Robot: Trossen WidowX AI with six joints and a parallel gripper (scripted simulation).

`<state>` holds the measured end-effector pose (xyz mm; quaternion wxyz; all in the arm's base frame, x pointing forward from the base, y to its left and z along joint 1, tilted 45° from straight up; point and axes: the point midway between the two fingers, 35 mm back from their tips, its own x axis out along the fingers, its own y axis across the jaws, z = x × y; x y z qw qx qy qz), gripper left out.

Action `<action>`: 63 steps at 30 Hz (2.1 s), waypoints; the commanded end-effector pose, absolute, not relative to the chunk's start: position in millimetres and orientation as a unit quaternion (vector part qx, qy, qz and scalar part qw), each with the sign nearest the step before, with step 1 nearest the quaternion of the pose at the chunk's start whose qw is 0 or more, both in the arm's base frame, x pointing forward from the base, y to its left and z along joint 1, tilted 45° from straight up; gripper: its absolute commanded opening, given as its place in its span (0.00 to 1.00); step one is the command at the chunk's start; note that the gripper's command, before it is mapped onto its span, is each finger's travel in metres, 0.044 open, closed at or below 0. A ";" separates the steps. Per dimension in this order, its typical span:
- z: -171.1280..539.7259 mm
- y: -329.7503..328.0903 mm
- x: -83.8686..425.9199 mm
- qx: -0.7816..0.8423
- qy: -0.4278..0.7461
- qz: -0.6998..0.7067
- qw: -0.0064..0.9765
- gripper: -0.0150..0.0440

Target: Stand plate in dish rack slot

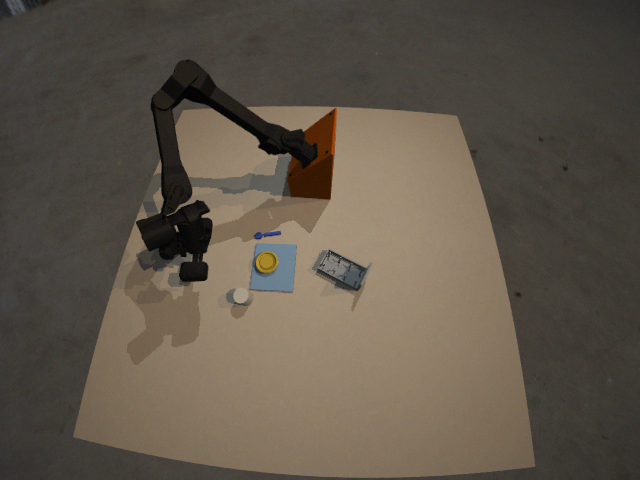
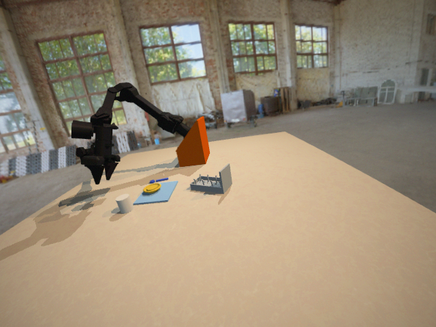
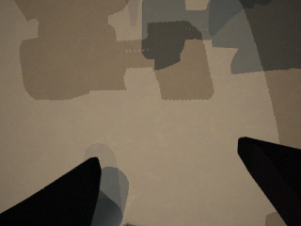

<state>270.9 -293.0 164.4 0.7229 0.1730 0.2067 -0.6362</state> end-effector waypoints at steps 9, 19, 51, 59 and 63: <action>119.4 -260.8 281.0 0.070 0.368 -0.579 0.724 0.93; 86.5 -233.5 278.8 -0.023 0.493 -0.510 0.705 0.93; 32.4 -190.5 262.0 -0.208 0.687 -0.325 0.616 0.93; 23.0 -199.4 260.6 -0.208 0.687 -0.325 0.616 0.93; 18.4 -203.9 259.6 -0.208 0.687 -0.325 0.616 0.93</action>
